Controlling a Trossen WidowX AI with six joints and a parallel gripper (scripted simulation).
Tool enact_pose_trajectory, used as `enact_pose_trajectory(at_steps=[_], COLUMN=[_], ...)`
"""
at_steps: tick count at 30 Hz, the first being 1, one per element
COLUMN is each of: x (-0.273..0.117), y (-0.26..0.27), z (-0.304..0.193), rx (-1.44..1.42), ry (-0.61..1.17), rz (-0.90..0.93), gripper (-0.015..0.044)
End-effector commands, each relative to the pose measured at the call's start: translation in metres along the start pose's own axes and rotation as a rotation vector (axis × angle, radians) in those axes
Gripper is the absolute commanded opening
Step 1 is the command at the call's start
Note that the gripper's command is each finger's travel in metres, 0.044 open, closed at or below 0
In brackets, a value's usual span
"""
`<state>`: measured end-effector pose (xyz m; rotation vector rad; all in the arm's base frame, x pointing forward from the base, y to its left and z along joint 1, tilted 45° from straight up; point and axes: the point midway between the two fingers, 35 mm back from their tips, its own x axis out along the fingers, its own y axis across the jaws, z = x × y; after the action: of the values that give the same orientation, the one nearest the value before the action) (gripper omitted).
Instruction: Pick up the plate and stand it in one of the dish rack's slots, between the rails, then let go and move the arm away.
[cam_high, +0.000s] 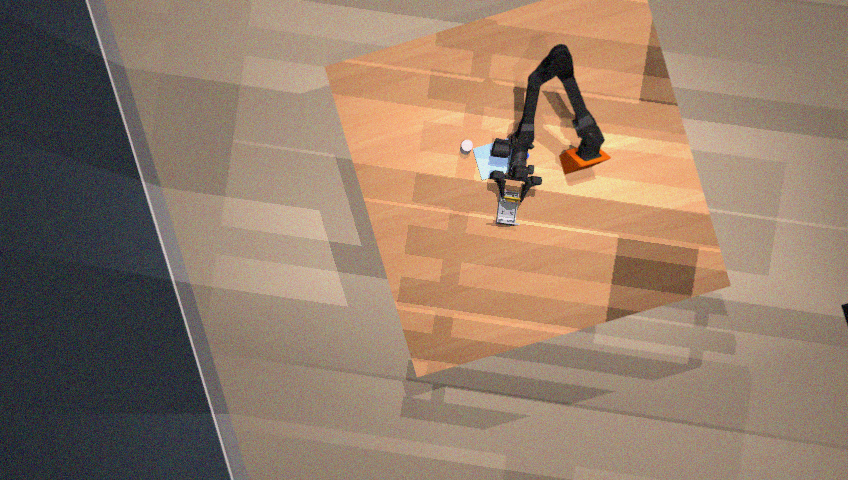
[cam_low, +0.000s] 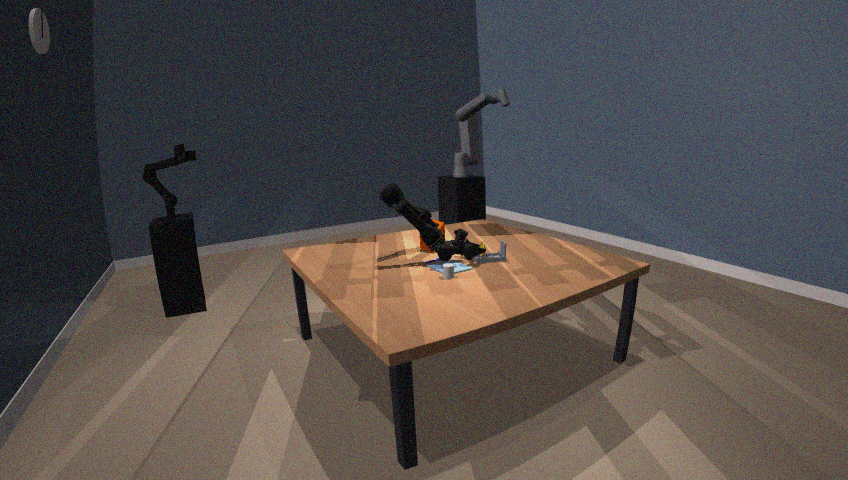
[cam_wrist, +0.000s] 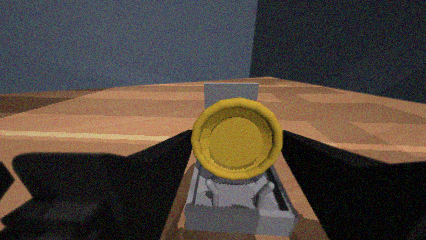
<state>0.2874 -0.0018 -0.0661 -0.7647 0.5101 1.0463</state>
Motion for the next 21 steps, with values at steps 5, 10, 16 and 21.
enact_pose_trajectory(at_steps=[5,10,16,21], x=[0.000,0.000,0.000,-0.002], y=[0.000,0.000,0.000,-0.008], z=[0.000,0.000,0.000,0.043], rx=[0.000,0.000,0.000,0.009], ry=[0.000,0.000,0.000,0.007], rz=[0.000,0.000,0.000,0.011], gripper=[0.0341,0.0400,0.0400,0.0400])
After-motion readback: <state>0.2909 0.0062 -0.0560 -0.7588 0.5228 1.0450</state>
